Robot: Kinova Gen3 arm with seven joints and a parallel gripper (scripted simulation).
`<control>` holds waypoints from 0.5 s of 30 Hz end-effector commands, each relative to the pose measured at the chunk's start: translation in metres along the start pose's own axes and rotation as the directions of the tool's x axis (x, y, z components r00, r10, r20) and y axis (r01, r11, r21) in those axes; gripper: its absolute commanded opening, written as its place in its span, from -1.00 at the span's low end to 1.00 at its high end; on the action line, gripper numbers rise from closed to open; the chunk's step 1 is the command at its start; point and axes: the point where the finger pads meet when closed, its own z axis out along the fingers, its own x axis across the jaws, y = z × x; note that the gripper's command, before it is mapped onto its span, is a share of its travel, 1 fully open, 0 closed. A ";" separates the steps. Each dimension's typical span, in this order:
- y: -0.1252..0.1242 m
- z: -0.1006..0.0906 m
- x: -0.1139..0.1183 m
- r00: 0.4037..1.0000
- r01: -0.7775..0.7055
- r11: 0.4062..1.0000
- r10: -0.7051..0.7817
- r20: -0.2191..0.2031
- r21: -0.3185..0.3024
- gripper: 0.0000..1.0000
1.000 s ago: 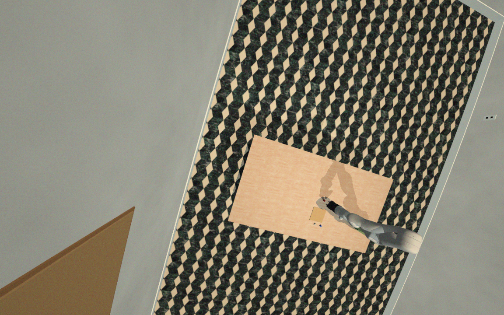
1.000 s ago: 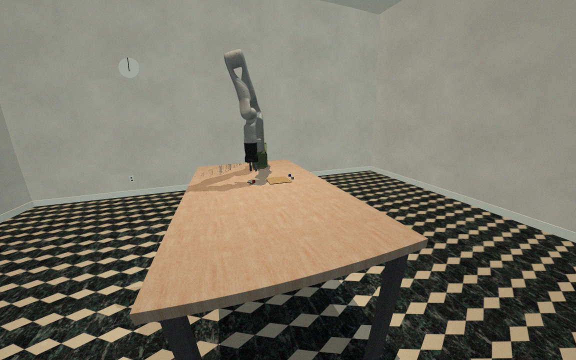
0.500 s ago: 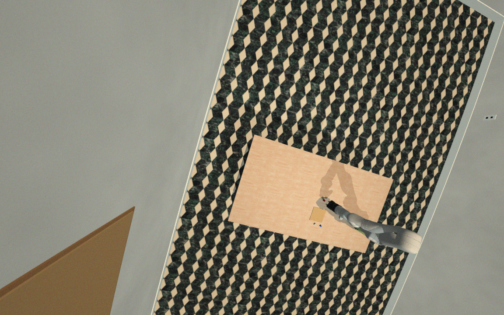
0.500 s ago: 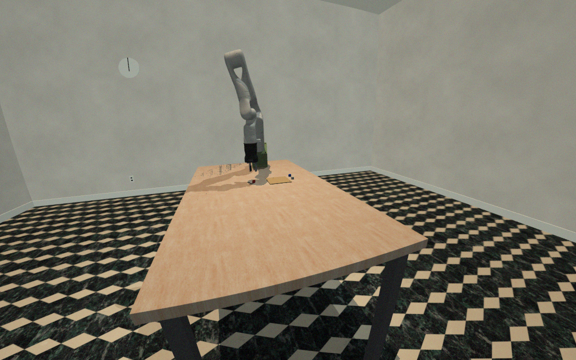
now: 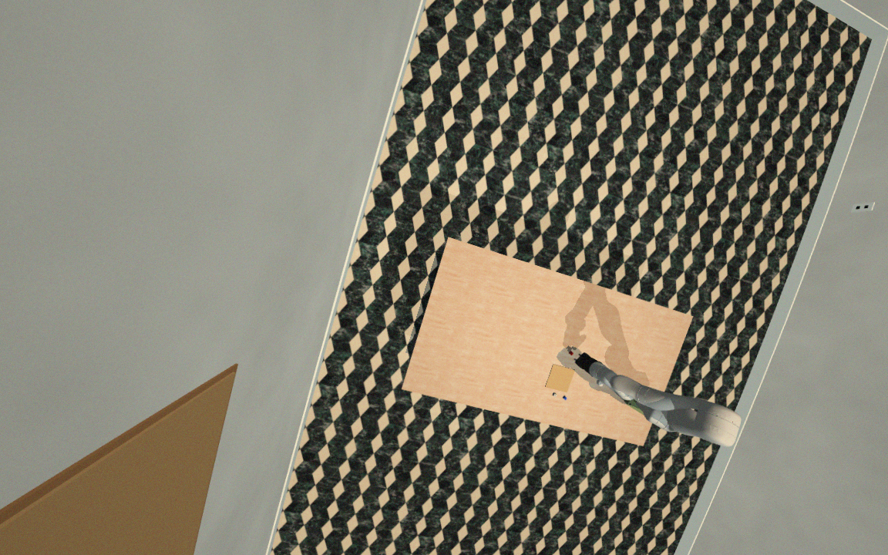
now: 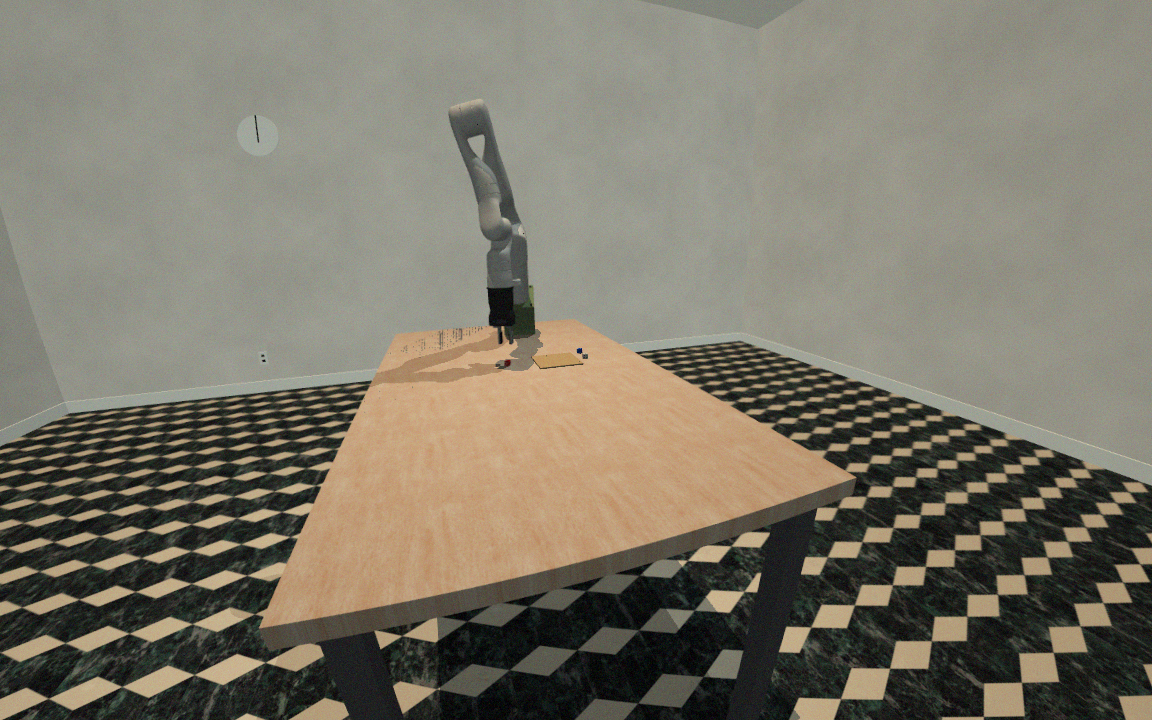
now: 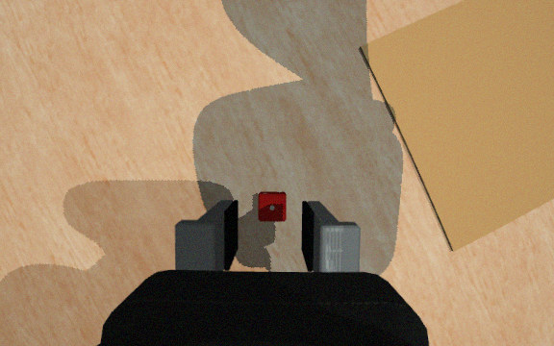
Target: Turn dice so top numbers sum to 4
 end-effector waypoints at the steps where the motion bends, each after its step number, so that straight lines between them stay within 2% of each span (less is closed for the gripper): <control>1: -0.001 0.001 0.003 1.000 0.007 1.000 -0.007 -0.004 0.000 0.27; 15: -0.001 0.004 0.003 1.000 0.007 1.000 -0.007 -0.004 0.000 0.27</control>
